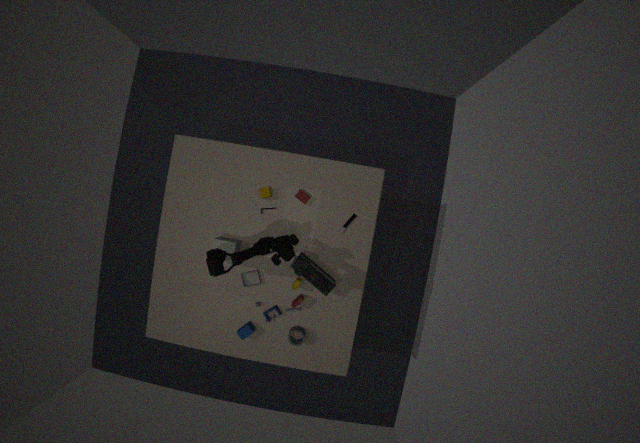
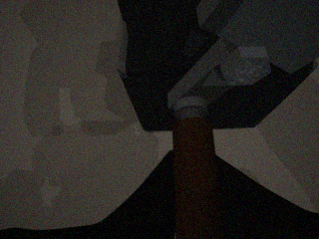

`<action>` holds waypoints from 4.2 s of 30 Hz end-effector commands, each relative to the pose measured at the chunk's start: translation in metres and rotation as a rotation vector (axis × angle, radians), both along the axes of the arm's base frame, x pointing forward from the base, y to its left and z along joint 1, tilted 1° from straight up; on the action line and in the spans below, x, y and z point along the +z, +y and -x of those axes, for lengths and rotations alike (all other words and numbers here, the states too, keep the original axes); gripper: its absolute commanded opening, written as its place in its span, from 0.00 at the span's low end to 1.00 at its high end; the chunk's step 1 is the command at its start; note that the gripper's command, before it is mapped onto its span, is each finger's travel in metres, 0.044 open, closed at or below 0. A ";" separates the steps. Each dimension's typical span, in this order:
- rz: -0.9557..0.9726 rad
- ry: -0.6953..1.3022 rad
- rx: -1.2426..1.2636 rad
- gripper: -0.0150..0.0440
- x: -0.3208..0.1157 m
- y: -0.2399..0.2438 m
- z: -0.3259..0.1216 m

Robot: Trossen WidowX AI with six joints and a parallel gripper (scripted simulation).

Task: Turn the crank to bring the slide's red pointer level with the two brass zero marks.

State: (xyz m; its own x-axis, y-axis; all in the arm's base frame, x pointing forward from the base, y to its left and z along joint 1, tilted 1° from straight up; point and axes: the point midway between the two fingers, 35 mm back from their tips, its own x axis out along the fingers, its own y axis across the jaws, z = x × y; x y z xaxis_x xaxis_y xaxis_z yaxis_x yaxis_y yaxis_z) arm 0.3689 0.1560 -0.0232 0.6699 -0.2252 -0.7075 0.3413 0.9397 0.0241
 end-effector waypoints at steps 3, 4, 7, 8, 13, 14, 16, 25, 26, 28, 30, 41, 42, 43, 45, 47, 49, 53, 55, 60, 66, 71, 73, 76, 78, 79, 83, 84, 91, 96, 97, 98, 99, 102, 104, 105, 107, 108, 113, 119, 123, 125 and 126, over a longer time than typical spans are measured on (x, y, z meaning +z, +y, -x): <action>-0.005 -0.006 -0.001 0.25 0.001 0.002 0.000; -0.005 -0.006 -0.001 0.25 0.001 0.001 0.000; -0.005 -0.006 -0.001 0.25 0.001 0.001 0.000; -0.005 -0.006 -0.001 0.25 0.001 0.001 0.000; -0.005 -0.006 -0.001 0.25 0.001 0.001 0.000; -0.005 -0.006 -0.001 0.25 0.001 0.001 0.000; -0.005 -0.006 -0.001 0.25 0.001 0.002 0.000; -0.005 -0.006 -0.001 0.25 0.001 0.002 0.000; -0.005 -0.006 -0.001 0.25 0.001 0.002 0.000; -0.005 -0.006 -0.001 0.25 0.001 0.002 0.000; -0.005 -0.006 -0.001 0.25 0.001 0.002 0.000; -0.005 -0.006 -0.001 0.25 0.000 0.002 0.000; -0.005 -0.006 -0.001 0.25 0.000 0.002 0.000; -0.005 -0.006 -0.001 0.25 0.000 0.002 0.000; -0.005 -0.006 -0.001 0.25 0.000 0.002 0.000; -0.005 -0.006 -0.001 0.25 0.000 0.002 0.000; -0.005 -0.006 -0.001 0.25 0.000 0.002 0.000; -0.005 -0.006 -0.001 0.25 0.000 0.002 0.000; -0.005 -0.006 -0.001 0.25 0.000 0.002 0.000; -0.005 -0.006 -0.001 0.25 0.000 0.002 0.000; -0.005 -0.006 -0.001 0.25 0.000 0.002 0.000; -0.005 -0.006 -0.001 0.25 0.000 0.002 0.000; -0.005 -0.006 -0.001 0.25 0.000 0.002 0.000; -0.005 -0.006 -0.001 0.25 0.000 0.002 0.000; -0.001 -0.001 0.001 0.25 0.000 0.001 0.000; -0.001 -0.001 0.001 0.25 0.000 0.001 0.000; -0.001 -0.001 0.001 0.25 0.000 0.001 0.000; -0.001 -0.001 0.001 0.25 0.000 0.001 0.000; -0.001 -0.001 0.001 0.48 0.000 0.001 0.000; -0.001 -0.001 0.001 0.70 0.000 0.001 0.000; -0.001 -0.001 0.001 0.74 0.000 0.001 0.000; -0.001 -0.001 0.001 0.79 0.000 0.001 0.000; -0.001 -0.001 0.001 0.83 0.000 0.001 0.000; -0.001 -0.001 0.001 0.97 0.000 0.001 0.000; -0.001 -0.001 0.001 1.00 0.000 0.001 0.000; -0.001 -0.001 0.001 1.00 0.003 0.001 0.000; -0.001 -0.001 0.001 1.00 0.011 0.001 -0.001; -0.001 -0.001 0.001 1.00 0.015 0.001 -0.001; -0.002 -0.001 0.001 1.00 0.039 0.000 0.000; -0.002 -0.001 0.001 1.00 0.056 0.000 -0.001; -0.001 -0.002 0.000 1.00 0.094 0.002 -0.004; -0.001 -0.002 0.000 1.00 0.114 0.001 -0.004; -0.001 -0.002 0.000 1.00 0.125 0.001 -0.003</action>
State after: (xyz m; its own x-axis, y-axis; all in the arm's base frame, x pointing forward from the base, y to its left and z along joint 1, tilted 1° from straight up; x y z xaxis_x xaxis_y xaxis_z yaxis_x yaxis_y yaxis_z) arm 0.3698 0.1554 0.0627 0.6594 -0.2352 -0.7141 0.3437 0.9390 0.0081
